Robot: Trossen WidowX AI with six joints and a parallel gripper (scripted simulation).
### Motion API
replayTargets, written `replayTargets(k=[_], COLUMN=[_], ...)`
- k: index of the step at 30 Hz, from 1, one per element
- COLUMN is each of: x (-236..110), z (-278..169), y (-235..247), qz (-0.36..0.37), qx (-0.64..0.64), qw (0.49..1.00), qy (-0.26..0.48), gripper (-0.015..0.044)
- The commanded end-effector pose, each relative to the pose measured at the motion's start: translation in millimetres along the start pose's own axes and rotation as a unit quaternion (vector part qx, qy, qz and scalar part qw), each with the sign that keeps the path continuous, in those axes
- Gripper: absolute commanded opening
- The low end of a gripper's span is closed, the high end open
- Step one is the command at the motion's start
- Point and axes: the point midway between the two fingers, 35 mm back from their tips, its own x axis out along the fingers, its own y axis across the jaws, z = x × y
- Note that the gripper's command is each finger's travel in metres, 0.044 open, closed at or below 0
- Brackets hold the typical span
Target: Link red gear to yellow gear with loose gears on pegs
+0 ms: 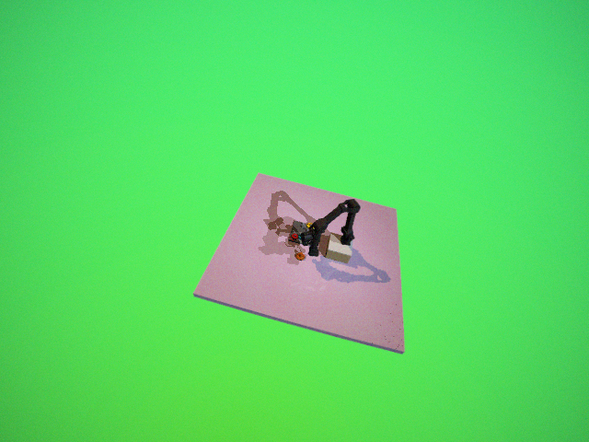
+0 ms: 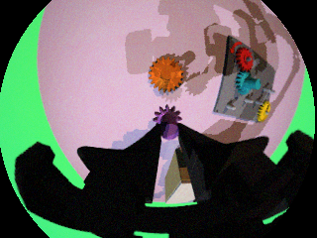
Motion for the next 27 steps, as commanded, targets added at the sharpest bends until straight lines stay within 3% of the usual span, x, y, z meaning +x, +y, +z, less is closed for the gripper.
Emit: replayTargets(k=[1,27], x=[-13.8,-92.8], z=[3.0,-4.2], y=[1.7,-5.3], qz=[0.003,0.003], qx=[-0.003,0.001], qw=[1.0,1.0], qy=[-0.004,-0.004], gripper=[0.0,0.0])
